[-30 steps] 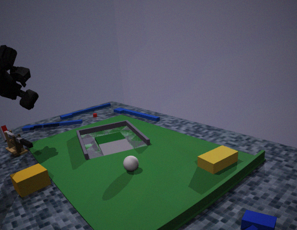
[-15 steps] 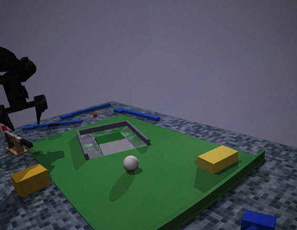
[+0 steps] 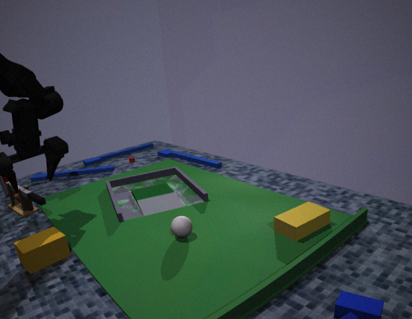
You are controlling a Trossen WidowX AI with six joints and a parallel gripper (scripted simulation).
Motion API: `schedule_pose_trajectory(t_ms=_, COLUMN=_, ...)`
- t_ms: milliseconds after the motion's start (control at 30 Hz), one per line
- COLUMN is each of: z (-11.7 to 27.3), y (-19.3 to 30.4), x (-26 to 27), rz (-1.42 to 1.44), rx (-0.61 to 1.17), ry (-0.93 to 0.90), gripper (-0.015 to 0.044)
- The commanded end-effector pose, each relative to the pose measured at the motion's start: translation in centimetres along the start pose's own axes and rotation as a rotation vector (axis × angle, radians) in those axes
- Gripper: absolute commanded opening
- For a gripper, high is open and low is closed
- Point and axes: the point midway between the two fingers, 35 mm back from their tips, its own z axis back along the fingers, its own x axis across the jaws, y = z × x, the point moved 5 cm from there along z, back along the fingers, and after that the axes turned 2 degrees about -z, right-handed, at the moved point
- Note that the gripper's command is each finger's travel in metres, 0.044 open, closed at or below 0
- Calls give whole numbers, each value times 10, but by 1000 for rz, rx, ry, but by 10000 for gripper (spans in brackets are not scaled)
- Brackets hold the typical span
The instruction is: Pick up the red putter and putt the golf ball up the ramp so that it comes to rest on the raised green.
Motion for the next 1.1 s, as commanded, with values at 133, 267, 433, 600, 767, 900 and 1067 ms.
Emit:
schedule_pose_trajectory(t_ms=133, z=-18, y=6, x=1, rz=6, rx=-1, ry=-8, gripper=440)
schedule_pose_trajectory(t_ms=267, z=-31, y=9, x=1, rz=6, rx=-1, ry=-8, gripper=440)
schedule_pose_trajectory(t_ms=433, z=-41, y=12, x=1, rz=6, rx=-1, ry=-8, gripper=440)
schedule_pose_trajectory(t_ms=600, z=-45, y=13, x=1, rz=6, rx=-1, ry=-8, gripper=440)
schedule_pose_trajectory(t_ms=767, z=-52, y=15, x=1, rz=6, rx=0, ry=-8, gripper=440)
schedule_pose_trajectory(t_ms=900, z=-58, y=17, x=1, rz=6, rx=0, ry=-8, gripper=440)
schedule_pose_trajectory(t_ms=1067, z=-64, y=18, x=1, rz=6, rx=0, ry=-8, gripper=440)
